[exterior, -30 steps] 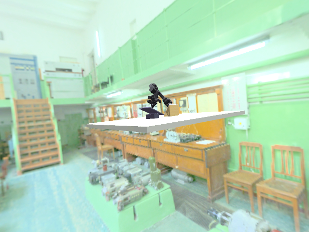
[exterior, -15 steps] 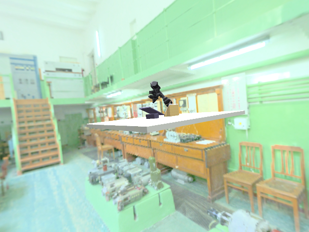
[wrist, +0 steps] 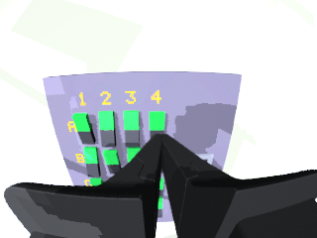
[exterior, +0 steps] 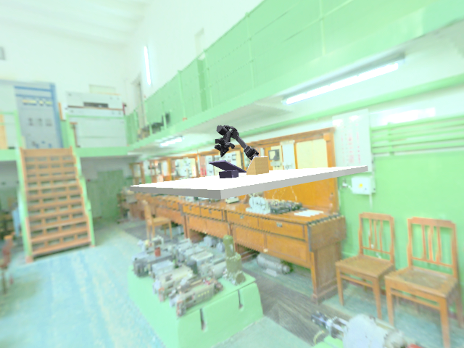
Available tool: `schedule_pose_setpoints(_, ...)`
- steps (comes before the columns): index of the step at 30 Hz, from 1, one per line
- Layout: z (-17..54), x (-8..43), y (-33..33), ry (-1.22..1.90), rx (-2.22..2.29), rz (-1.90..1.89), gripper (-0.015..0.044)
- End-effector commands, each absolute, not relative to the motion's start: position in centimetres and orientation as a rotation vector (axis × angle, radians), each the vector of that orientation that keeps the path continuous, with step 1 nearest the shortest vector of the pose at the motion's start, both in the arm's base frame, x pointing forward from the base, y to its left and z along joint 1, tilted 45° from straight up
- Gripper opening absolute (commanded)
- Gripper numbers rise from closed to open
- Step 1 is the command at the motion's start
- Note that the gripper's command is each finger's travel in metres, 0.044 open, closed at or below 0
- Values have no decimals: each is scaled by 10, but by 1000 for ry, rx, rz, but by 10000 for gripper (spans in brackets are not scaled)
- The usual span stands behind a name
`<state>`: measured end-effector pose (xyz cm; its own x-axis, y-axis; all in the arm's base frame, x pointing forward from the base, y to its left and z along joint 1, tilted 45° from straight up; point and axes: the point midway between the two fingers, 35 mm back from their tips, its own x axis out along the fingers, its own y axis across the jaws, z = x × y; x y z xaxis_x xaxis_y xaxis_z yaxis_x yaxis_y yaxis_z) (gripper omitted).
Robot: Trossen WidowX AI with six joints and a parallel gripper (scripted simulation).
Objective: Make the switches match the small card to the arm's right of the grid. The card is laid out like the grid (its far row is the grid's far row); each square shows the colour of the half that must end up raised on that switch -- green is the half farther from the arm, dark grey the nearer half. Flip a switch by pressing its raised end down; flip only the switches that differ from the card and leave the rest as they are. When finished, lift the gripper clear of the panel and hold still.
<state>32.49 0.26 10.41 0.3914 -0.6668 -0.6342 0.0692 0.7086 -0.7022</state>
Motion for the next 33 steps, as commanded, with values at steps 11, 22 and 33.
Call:
schedule_pose_setpoints(11, 88, 332, -14, 1095, -652, -510, 0)
schedule_pose_setpoints(22, 81, 337, -22, 1095, -652, -510, 0)
schedule_pose_setpoints(33, 81, 337, -22, 1095, -652, -510, 0)
